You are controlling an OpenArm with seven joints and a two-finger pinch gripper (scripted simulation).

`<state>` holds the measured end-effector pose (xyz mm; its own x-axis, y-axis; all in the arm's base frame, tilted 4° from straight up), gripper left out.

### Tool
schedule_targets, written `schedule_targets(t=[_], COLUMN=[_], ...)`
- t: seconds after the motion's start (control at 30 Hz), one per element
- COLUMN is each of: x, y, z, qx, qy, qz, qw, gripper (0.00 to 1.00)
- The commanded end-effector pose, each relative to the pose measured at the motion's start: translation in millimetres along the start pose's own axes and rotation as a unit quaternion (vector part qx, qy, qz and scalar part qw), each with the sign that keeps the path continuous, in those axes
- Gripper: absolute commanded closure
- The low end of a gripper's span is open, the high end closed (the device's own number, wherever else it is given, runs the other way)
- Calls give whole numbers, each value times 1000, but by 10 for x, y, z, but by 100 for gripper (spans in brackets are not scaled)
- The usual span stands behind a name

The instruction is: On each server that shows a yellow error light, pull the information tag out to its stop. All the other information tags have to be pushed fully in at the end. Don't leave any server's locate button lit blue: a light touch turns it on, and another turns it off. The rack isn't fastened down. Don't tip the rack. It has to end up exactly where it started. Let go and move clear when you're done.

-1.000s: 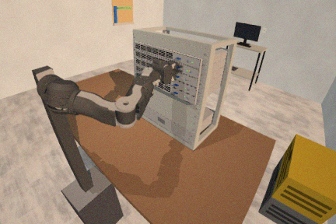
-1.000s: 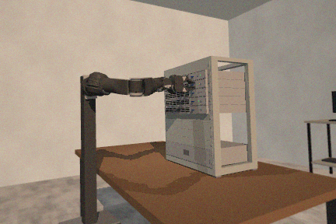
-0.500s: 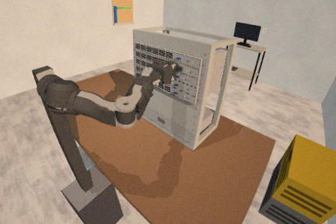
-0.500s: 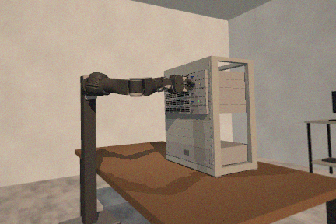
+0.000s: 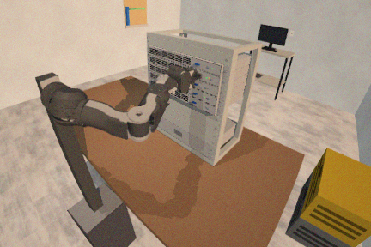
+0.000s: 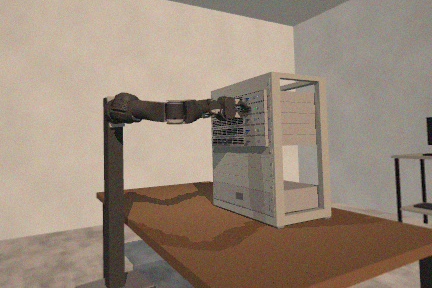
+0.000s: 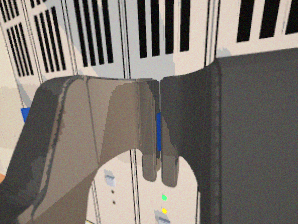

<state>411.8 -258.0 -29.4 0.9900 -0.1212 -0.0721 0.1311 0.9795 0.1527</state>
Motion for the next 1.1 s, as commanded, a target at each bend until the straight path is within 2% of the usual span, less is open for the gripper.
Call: schedule_targets(t=[0.0,0.2,0.5,0.77,1.07], x=[0,-3,-122,-123,-242], y=[9,11,14,9,12], z=[9,10,14,12,15], qx=[-1,-1,-1,-1,-1], qy=[1,0,0,0,0], qz=[2,2,3,2,3], qw=[1000,1000,1000,1000,1000], gripper=[100,100,100,100,100])
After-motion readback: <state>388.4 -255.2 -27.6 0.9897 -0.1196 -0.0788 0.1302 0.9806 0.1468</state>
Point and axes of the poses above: the point where the finger pads meet when closed, its own x axis out along the fingers, its own z axis across the jaws, y = z × x, the point moved 5 cm from there along -x, back along the fingers, and after that the axes turned 8 degrees about x, right-handed, at the moved point
